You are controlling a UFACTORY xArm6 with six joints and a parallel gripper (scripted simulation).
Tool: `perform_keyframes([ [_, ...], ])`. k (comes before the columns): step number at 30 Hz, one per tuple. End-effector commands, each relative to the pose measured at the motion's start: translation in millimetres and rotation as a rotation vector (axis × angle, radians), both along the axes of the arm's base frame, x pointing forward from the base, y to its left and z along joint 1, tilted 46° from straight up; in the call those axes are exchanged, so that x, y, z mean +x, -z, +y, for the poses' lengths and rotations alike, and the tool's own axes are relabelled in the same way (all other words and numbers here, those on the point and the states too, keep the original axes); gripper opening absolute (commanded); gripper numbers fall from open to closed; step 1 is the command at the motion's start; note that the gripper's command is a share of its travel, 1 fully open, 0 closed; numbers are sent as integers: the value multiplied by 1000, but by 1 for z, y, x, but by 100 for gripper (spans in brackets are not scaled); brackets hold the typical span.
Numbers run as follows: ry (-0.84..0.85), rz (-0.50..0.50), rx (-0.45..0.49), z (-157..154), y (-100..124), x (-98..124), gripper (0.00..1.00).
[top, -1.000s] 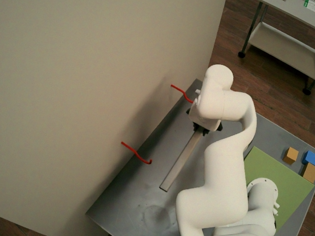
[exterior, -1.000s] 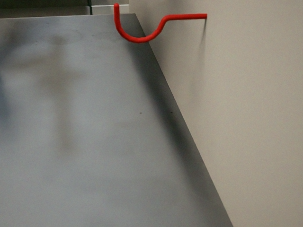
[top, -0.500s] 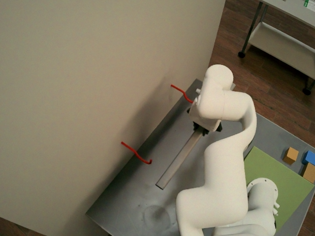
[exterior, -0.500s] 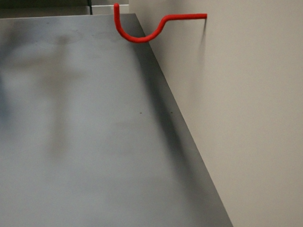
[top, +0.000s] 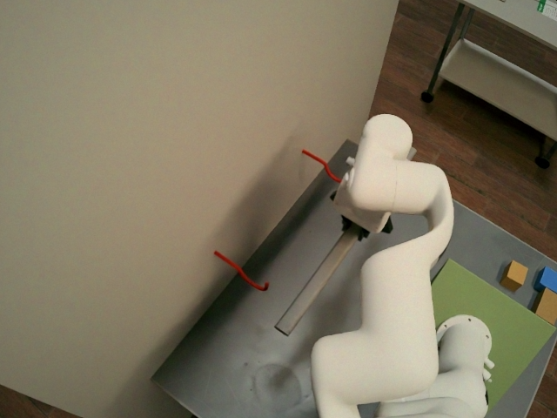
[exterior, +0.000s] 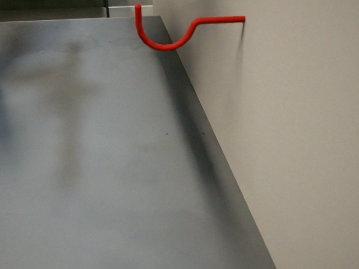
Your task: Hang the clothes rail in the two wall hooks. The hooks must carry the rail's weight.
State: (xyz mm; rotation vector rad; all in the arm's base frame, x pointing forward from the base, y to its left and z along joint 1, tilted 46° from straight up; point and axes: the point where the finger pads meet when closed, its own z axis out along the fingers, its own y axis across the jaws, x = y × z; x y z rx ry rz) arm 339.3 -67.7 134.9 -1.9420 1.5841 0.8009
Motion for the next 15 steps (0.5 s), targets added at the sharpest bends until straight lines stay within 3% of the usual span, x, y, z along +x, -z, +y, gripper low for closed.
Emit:
perform_keyframes([
  [1, 1, -3, -2, -1, -1, 3, 0],
  [15, 1, -3, -2, 5, -1, 30, 0],
])
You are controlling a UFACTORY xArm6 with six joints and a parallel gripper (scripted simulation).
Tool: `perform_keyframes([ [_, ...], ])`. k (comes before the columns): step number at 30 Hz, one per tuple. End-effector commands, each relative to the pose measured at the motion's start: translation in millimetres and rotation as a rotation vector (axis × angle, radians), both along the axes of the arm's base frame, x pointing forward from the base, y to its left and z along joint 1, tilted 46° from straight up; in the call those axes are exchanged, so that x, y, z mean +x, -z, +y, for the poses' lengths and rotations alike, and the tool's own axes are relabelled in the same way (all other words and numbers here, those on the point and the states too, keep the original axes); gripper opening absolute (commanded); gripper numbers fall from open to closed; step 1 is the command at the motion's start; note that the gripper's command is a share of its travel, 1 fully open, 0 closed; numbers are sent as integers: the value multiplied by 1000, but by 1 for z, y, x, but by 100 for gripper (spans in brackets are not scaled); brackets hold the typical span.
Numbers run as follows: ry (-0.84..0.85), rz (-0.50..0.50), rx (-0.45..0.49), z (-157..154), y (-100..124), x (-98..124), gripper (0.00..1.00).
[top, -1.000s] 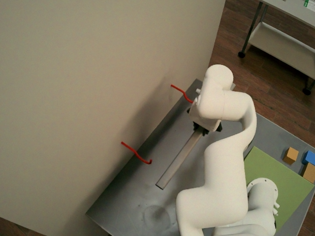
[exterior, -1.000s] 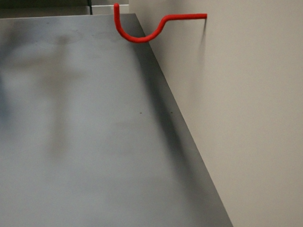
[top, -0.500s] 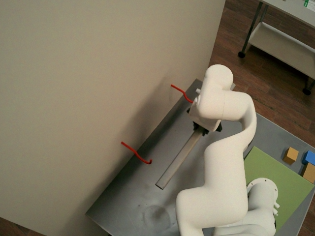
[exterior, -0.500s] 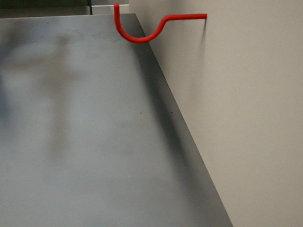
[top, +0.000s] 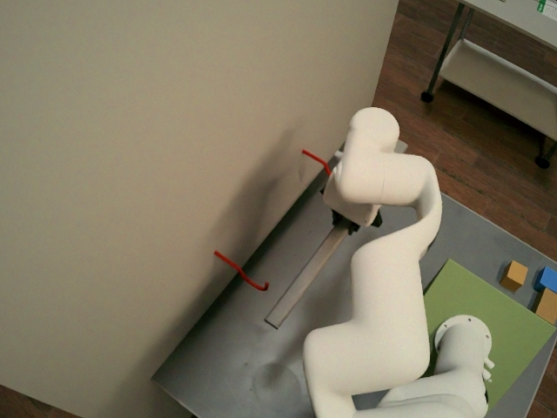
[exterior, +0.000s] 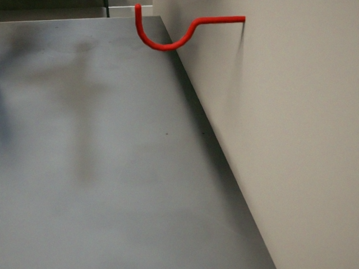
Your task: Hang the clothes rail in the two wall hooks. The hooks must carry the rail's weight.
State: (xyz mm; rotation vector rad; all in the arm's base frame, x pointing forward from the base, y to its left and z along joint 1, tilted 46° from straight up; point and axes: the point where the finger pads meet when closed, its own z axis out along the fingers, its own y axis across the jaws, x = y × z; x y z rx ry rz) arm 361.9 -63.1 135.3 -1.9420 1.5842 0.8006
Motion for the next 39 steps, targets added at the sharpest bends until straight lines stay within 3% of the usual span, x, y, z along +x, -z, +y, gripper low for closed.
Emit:
perform_keyframes([
  [1, 1, -3, -2, 1, -1, 10, 0],
  [39, 2, -3, -2, 13, -2, 72, 0],
])
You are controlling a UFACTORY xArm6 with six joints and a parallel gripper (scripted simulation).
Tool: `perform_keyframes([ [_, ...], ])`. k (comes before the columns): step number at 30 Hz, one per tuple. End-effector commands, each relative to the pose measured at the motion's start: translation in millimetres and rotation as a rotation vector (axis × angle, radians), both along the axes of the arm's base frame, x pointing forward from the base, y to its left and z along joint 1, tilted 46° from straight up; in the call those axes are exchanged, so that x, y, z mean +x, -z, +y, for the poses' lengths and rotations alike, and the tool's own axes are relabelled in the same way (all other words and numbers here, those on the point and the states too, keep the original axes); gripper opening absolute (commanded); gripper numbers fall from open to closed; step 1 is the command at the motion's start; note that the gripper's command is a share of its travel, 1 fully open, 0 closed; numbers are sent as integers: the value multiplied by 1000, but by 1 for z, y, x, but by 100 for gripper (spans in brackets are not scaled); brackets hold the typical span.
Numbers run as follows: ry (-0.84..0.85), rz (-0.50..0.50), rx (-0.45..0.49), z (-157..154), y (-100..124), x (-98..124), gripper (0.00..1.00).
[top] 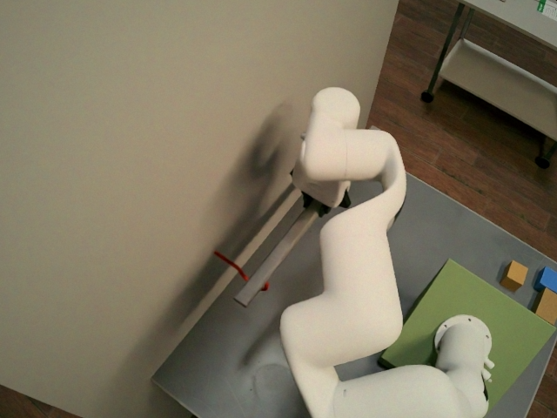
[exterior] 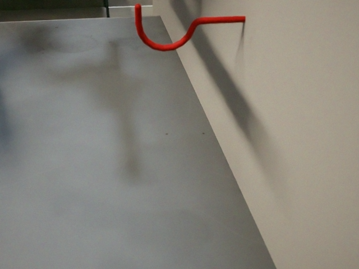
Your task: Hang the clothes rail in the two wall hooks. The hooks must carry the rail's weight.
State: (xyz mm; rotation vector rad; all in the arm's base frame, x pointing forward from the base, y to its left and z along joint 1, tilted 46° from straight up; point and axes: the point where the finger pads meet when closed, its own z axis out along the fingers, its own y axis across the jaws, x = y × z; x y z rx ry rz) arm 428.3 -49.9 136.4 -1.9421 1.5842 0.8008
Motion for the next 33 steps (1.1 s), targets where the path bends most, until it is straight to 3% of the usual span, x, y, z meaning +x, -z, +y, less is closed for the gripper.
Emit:
perform_keyframes([
  [1, 2, -3, -2, 0, -1, 8, 0],
  [13, 2, -3, -2, 5, -2, 31, 0],
  [33, 2, -3, -2, 5, -2, 35, 0],
])
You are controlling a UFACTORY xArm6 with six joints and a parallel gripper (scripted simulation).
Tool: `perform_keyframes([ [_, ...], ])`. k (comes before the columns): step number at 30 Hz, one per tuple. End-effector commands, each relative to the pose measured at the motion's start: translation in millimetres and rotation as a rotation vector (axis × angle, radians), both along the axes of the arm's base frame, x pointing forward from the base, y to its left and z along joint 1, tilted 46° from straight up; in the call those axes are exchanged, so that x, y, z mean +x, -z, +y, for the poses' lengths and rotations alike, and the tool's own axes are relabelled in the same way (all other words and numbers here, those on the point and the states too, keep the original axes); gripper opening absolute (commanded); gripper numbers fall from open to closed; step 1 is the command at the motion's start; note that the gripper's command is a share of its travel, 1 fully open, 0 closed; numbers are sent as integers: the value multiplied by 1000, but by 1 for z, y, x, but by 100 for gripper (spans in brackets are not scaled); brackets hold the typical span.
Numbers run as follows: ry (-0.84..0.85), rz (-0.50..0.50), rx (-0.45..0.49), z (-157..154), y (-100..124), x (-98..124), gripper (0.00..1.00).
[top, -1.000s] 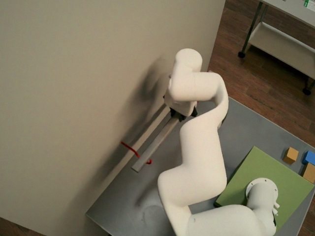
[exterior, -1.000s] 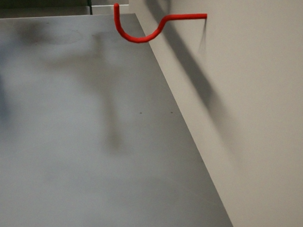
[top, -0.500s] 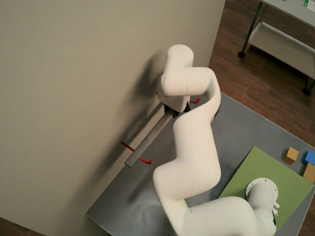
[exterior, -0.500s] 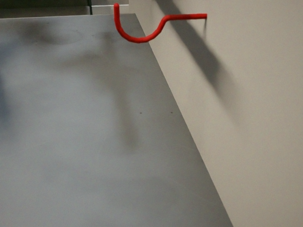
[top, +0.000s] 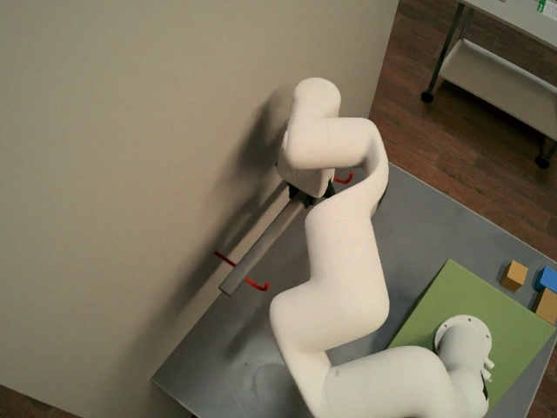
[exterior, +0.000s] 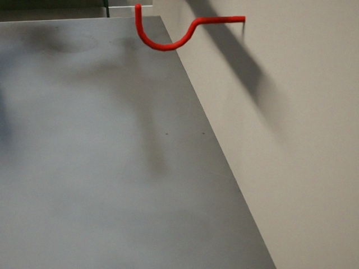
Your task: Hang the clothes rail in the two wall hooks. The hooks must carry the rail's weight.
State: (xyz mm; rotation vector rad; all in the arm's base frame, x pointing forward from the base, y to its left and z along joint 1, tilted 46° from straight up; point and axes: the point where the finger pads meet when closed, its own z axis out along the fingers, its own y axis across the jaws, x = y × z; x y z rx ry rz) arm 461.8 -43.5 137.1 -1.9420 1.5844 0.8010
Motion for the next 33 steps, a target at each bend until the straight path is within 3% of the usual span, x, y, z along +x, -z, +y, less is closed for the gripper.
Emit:
perform_keyframes([
  [1, 2, -4, -2, -1, -1, 1, 0],
  [20, 2, -4, -2, -1, -1, 1, 0],
  [33, 2, -4, -2, 12, 12, -1, 0],
])
